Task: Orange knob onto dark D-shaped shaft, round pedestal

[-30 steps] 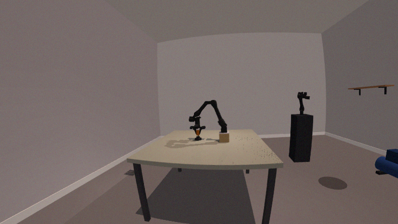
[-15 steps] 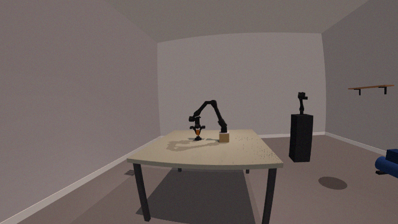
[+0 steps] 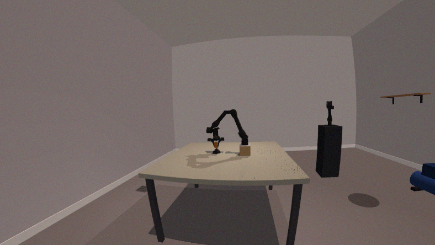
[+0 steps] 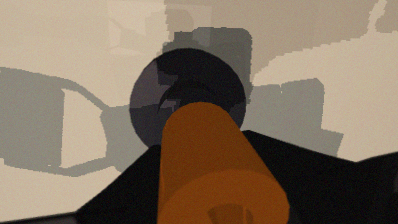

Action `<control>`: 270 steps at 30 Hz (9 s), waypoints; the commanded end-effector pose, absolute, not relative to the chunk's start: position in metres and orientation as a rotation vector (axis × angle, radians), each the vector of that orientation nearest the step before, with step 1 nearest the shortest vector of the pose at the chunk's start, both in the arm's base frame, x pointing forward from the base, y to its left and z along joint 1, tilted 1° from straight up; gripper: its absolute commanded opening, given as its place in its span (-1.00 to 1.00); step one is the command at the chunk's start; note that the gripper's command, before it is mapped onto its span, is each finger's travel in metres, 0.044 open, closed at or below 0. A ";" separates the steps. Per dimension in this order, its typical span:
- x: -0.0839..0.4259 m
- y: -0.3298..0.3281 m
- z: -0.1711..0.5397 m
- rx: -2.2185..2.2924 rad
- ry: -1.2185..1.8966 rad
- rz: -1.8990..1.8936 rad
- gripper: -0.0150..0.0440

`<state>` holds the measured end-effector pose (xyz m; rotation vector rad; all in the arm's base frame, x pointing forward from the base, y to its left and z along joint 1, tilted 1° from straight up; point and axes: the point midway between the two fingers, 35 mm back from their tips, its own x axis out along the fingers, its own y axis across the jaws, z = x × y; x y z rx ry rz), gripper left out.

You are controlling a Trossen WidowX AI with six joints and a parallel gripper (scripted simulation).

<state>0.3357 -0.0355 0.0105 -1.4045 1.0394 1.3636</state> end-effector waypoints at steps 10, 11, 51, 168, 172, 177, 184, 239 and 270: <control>0.334 -0.034 0.009 -1.407 1.034 1.368 -0.49; 0.334 -0.034 0.009 -1.407 1.033 1.368 -0.49; 0.335 -0.035 0.009 -1.559 0.910 1.511 -0.49; 0.335 -0.035 0.008 -1.848 0.616 1.783 -0.49; 0.335 -0.035 0.008 -1.848 0.616 1.783 -0.49; 0.336 -0.035 0.013 -1.848 0.616 1.782 -0.49; 0.337 -0.035 0.014 -1.957 0.479 1.885 -0.49; 0.337 -0.035 0.013 -2.111 0.251 2.028 -0.49; 0.335 -0.035 0.008 -2.110 0.252 2.028 -0.49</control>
